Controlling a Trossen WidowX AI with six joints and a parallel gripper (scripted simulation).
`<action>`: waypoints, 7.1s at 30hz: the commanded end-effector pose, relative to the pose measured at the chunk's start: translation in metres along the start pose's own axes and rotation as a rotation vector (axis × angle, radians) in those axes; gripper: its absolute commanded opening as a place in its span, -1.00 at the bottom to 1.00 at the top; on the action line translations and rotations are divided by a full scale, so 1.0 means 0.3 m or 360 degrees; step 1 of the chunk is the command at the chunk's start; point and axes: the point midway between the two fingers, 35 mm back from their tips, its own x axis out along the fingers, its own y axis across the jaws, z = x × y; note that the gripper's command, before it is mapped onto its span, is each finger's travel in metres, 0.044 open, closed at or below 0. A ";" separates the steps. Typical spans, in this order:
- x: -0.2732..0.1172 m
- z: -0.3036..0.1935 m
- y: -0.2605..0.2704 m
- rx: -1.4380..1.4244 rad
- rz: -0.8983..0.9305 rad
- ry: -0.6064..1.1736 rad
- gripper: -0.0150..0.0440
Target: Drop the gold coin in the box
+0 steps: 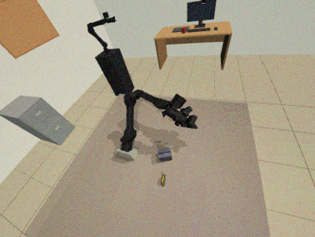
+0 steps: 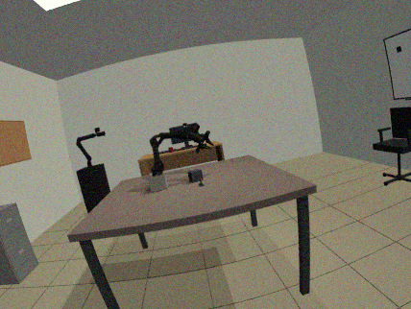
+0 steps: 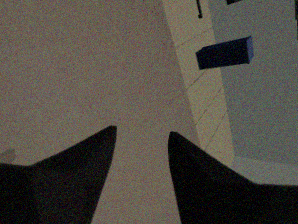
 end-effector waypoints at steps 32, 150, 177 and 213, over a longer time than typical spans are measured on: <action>-0.145 -1.086 -0.021 -0.0925 0.1413 0.0195 0.05; -0.119 -1.092 -0.004 -0.0892 0.1409 0.0210 -0.49; -0.110 -1.090 -0.014 0.0478 0.1156 0.0806 -0.49; -0.120 -0.948 0.043 0.1065 0.0989 0.1037 -0.49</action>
